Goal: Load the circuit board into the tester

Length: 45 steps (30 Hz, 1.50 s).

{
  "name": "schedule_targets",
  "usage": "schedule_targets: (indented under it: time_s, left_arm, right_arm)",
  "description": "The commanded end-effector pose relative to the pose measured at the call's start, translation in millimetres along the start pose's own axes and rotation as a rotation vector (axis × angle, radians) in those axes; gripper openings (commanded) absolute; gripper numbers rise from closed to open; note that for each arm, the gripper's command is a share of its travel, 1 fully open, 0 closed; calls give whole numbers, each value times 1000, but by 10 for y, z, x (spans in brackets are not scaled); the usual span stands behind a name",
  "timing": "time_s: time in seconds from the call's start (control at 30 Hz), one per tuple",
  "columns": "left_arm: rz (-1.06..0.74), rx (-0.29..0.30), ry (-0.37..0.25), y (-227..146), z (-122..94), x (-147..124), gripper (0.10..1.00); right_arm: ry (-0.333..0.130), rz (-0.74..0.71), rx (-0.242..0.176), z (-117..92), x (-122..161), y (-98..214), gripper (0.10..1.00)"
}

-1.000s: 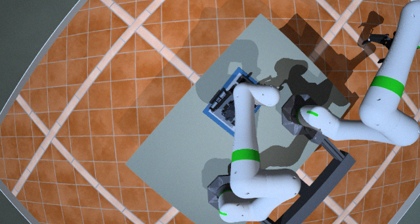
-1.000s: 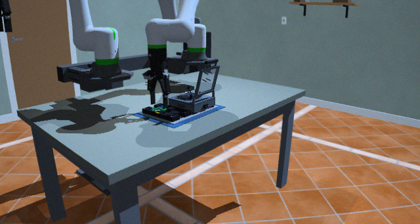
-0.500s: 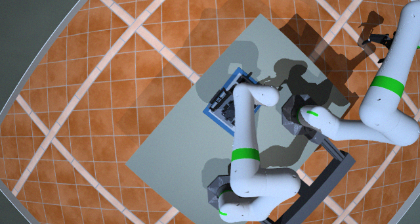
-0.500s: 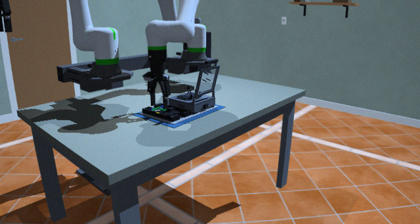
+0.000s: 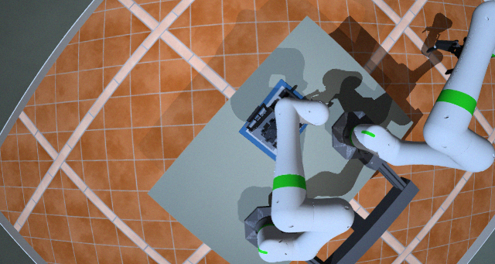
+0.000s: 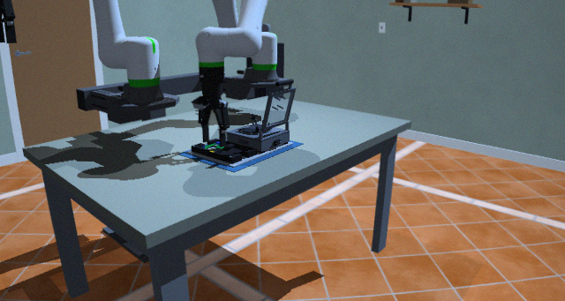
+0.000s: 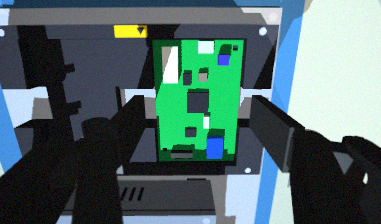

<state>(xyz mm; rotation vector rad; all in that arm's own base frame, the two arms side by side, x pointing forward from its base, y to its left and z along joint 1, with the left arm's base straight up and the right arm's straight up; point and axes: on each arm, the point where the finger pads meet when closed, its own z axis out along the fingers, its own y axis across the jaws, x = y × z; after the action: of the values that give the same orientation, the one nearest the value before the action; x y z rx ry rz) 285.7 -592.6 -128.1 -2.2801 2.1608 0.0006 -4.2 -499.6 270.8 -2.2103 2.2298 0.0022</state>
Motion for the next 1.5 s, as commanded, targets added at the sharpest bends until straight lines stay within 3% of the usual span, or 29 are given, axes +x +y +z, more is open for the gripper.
schedule_targets:
  time_s: [0.0,1.47]
  left_arm:
    - [0,1,3,-4,-14,11,623]
    - [0,1,3,-4,66,11,623]
  right_arm:
    - [2,0,0,-12,4,3,1000]
    - [2,0,0,-12,4,3,1000]
